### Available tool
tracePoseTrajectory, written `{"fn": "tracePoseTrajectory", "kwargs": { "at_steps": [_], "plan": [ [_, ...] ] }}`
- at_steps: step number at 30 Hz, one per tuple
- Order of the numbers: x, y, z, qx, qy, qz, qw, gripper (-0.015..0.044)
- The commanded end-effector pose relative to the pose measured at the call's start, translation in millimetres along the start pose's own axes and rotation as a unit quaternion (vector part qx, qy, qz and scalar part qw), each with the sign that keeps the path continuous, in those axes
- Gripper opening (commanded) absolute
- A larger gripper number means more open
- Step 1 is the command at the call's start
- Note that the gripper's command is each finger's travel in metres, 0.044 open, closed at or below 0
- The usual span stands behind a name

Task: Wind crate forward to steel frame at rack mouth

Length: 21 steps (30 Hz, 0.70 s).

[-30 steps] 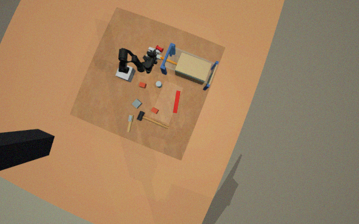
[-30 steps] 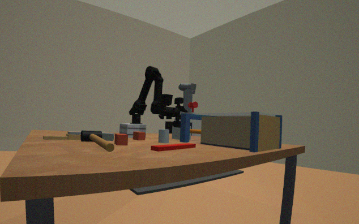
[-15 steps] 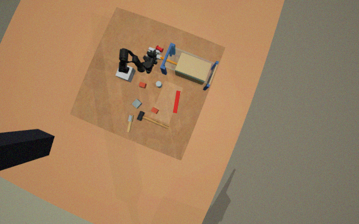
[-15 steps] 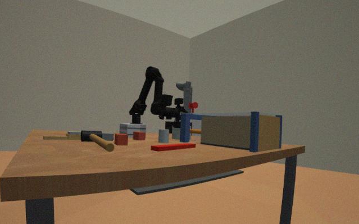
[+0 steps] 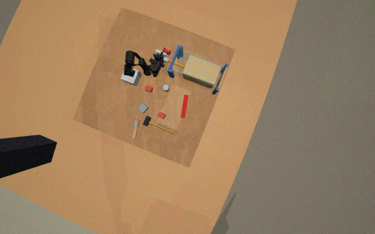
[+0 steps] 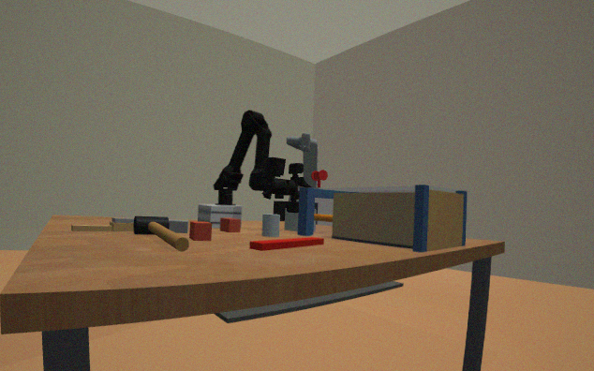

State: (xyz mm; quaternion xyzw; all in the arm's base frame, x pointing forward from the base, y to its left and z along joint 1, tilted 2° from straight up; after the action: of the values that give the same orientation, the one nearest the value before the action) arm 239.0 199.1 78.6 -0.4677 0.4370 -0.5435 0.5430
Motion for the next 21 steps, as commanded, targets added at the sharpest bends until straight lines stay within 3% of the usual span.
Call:
{"fn": "tracePoseTrajectory", "kwargs": {
  "at_steps": [1, 21],
  "plan": [
    [-0.3, -0.5, 1.2, 0.002, 0.0, 0.001, 1.0, 0.0],
    [-0.3, 3.8, 0.7, 0.002, 0.0, 0.001, 1.0, 0.0]
  ]
}}
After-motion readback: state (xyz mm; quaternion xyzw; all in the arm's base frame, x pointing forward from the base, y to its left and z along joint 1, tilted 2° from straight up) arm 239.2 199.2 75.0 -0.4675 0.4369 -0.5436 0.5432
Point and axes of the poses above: the point midway between the two fingers, 35 mm back from their tips, its own x axis back along the fingers, its own y axis across the jaws, z = x × y, the point moved 2 cm from there along x, back along the fingers, and after that the axes turned 9 degrees about x, right-handed, at the moved point
